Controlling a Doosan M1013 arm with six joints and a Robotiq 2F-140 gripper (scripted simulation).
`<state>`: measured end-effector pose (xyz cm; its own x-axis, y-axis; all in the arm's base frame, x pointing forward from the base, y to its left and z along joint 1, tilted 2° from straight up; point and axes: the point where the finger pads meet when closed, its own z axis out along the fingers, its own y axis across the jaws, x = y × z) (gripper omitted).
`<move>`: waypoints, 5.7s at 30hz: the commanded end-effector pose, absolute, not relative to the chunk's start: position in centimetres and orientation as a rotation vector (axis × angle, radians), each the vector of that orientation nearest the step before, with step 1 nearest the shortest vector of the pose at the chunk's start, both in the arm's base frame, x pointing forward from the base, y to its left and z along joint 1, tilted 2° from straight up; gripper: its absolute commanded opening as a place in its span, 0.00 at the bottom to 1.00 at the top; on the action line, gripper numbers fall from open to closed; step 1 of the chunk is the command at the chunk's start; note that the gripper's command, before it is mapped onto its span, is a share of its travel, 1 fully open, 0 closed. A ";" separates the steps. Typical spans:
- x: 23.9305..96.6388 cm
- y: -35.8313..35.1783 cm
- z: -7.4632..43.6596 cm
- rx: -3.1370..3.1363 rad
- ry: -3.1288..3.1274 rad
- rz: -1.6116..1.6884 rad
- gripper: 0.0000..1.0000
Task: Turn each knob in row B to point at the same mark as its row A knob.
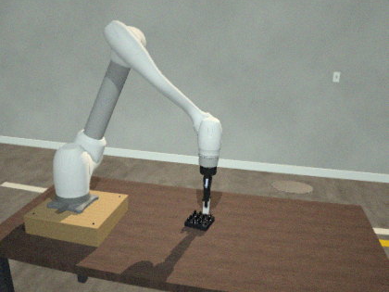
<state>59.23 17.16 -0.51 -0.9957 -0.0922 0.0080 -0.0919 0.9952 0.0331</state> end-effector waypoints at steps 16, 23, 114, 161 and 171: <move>59.2 17.2 -0.5 0.144 -3.128 -0.052 0.12; 59.2 17.2 -0.5 0.144 -3.128 -0.052 0.12; 59.2 17.2 -1.9 0.144 -3.128 -0.052 0.05; 59.2 17.2 -1.9 1.052 -2.960 -0.054 0.05; 59.2 17.2 -1.9 1.406 -2.814 -0.053 0.05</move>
